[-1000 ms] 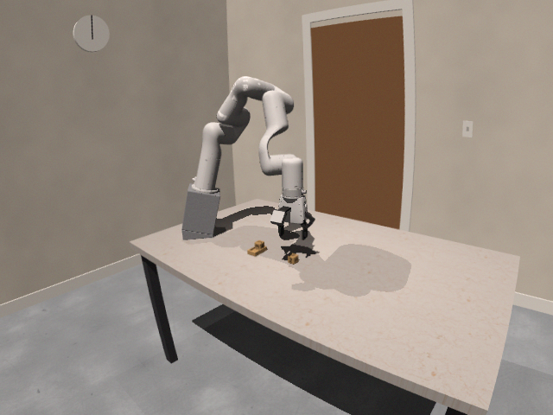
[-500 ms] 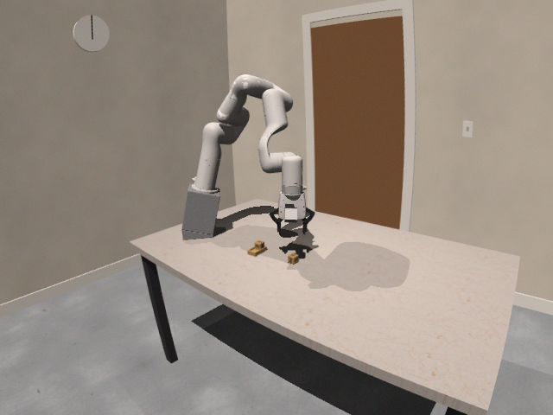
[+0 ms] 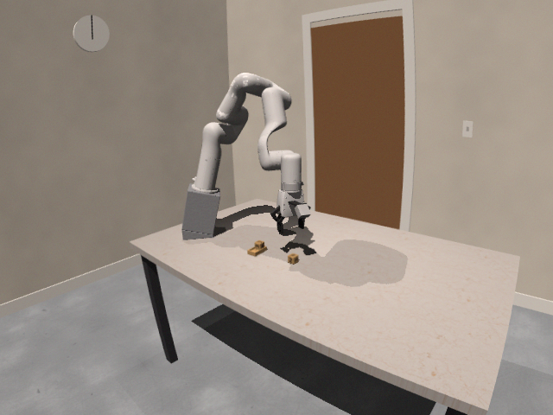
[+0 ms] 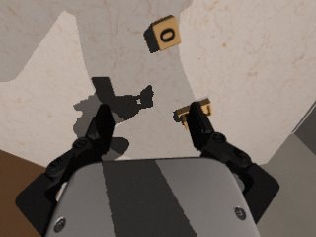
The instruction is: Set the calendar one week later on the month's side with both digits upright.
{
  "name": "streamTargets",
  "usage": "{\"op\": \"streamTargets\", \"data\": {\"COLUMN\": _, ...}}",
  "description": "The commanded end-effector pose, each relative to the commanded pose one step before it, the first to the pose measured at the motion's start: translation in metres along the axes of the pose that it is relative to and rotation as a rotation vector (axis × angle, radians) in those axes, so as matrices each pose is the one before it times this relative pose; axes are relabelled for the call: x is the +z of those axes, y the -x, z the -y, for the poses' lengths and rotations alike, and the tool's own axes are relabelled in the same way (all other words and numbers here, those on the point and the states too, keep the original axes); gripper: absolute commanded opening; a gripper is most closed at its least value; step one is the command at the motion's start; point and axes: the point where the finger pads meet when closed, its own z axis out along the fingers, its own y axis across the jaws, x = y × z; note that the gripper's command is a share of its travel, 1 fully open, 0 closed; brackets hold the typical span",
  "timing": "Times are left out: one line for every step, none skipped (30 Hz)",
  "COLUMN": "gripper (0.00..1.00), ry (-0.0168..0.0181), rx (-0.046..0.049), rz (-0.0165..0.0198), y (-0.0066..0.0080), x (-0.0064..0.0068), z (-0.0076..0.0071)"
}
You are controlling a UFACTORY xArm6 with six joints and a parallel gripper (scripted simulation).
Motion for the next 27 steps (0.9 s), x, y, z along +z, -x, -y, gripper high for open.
{"op": "streamTargets", "data": {"gripper": 1.0, "ry": -0.02658, "rx": -0.17206, "rz": -0.01062, "y": 0.00673, "x": -0.0029, "z": 0.00297}}
{"op": "streamTargets", "data": {"gripper": 1.0, "ry": 0.00002, "rx": -0.00765, "rz": 0.0, "y": 0.00035, "x": -0.00007, "z": 0.00016}}
{"op": "streamTargets", "data": {"gripper": 1.0, "ry": 0.00013, "rx": -0.06052, "rz": 0.00002, "y": 0.00277, "x": -0.00059, "z": 0.00129}}
{"op": "streamTargets", "data": {"gripper": 1.0, "ry": 0.00004, "rx": -0.01853, "rz": 0.00001, "y": 0.00082, "x": -0.00018, "z": 0.00044}}
{"op": "streamTargets", "data": {"gripper": 1.0, "ry": 0.0, "rx": 0.0, "rz": 0.0, "y": 0.0, "x": 0.0, "z": 0.0}}
{"op": "streamTargets", "data": {"gripper": 1.0, "ry": 0.0, "rx": 0.0, "rz": 0.0, "y": 0.0, "x": 0.0, "z": 0.0}}
{"op": "streamTargets", "data": {"gripper": 1.0, "ry": 0.0002, "rx": -0.07597, "rz": 0.00004, "y": 0.00336, "x": -0.00074, "z": 0.00182}}
{"op": "streamTargets", "data": {"gripper": 1.0, "ry": 0.00015, "rx": -0.05314, "rz": 0.00004, "y": 0.00226, "x": -0.00051, "z": 0.00142}}
{"op": "streamTargets", "data": {"gripper": 1.0, "ry": 0.00006, "rx": -0.01922, "rz": 0.00002, "y": 0.00079, "x": -0.00019, "z": 0.00055}}
{"op": "streamTargets", "data": {"gripper": 1.0, "ry": 0.00008, "rx": -0.02666, "rz": 0.00002, "y": 0.00109, "x": -0.00026, "z": 0.00078}}
{"op": "streamTargets", "data": {"gripper": 1.0, "ry": 0.00011, "rx": -0.0338, "rz": 0.00003, "y": 0.00136, "x": -0.00033, "z": 0.00101}}
{"op": "streamTargets", "data": {"gripper": 1.0, "ry": 0.00003, "rx": -0.0078, "rz": 0.00001, "y": 0.00031, "x": -0.00008, "z": 0.00024}}
{"op": "streamTargets", "data": {"gripper": 1.0, "ry": 0.00022, "rx": -0.06272, "rz": 0.00008, "y": 0.00246, "x": -0.0006, "z": 0.00196}}
{"op": "streamTargets", "data": {"gripper": 1.0, "ry": 0.0, "rx": -0.001, "rz": 0.0, "y": 0.00004, "x": -0.00001, "z": 0.00003}}
{"op": "streamTargets", "data": {"gripper": 1.0, "ry": 0.00022, "rx": -0.0588, "rz": 0.00009, "y": 0.0022, "x": -0.00056, "z": 0.00195}}
{"op": "streamTargets", "data": {"gripper": 1.0, "ry": 0.00014, "rx": -0.03682, "rz": 0.00007, "y": 0.00132, "x": -0.00035, "z": 0.00128}}
{"op": "streamTargets", "data": {"gripper": 1.0, "ry": 0.00007, "rx": -0.01674, "rz": 0.00003, "y": 0.00058, "x": -0.00016, "z": 0.0006}}
{"op": "streamTargets", "data": {"gripper": 1.0, "ry": 0.00019, "rx": -0.04733, "rz": 0.0001, "y": 0.00162, "x": -0.00045, "z": 0.00172}}
{"op": "streamTargets", "data": {"gripper": 1.0, "ry": 0.0, "rx": -0.00075, "rz": 0.0, "y": 0.00002, "x": -0.00001, "z": 0.00003}}
{"op": "streamTargets", "data": {"gripper": 1.0, "ry": 0.00017, "rx": -0.04244, "rz": 0.0001, "y": 0.00139, "x": -0.0004, "z": 0.00159}}
{"op": "streamTargets", "data": {"gripper": 1.0, "ry": 0.00015, "rx": -0.03673, "rz": 0.0001, "y": 0.00115, "x": -0.00035, "z": 0.00142}}
{"op": "streamTargets", "data": {"gripper": 1.0, "ry": 0.0, "rx": 0.0, "rz": 0.0, "y": 0.0, "x": 0.0, "z": 0.0}}
{"op": "streamTargets", "data": {"gripper": 1.0, "ry": 0.0, "rx": 0.0, "rz": 0.0, "y": 0.0, "x": 0.0, "z": 0.0}}
{"op": "streamTargets", "data": {"gripper": 1.0, "ry": 0.00013, "rx": -0.03104, "rz": 0.00009, "y": 0.00094, "x": -0.0003, "z": 0.00123}}
{"op": "streamTargets", "data": {"gripper": 1.0, "ry": 0.00011, "rx": -0.02548, "rz": 0.00008, "y": 0.00074, "x": -0.00024, "z": 0.00103}}
{"op": "streamTargets", "data": {"gripper": 1.0, "ry": 0.00009, "rx": -0.02015, "rz": 0.00006, "y": 0.00057, "x": -0.00019, "z": 0.00082}}
{"op": "streamTargets", "data": {"gripper": 1.0, "ry": 0.00007, "rx": -0.01518, "rz": 0.00005, "y": 0.00042, "x": -0.00014, "z": 0.00063}}
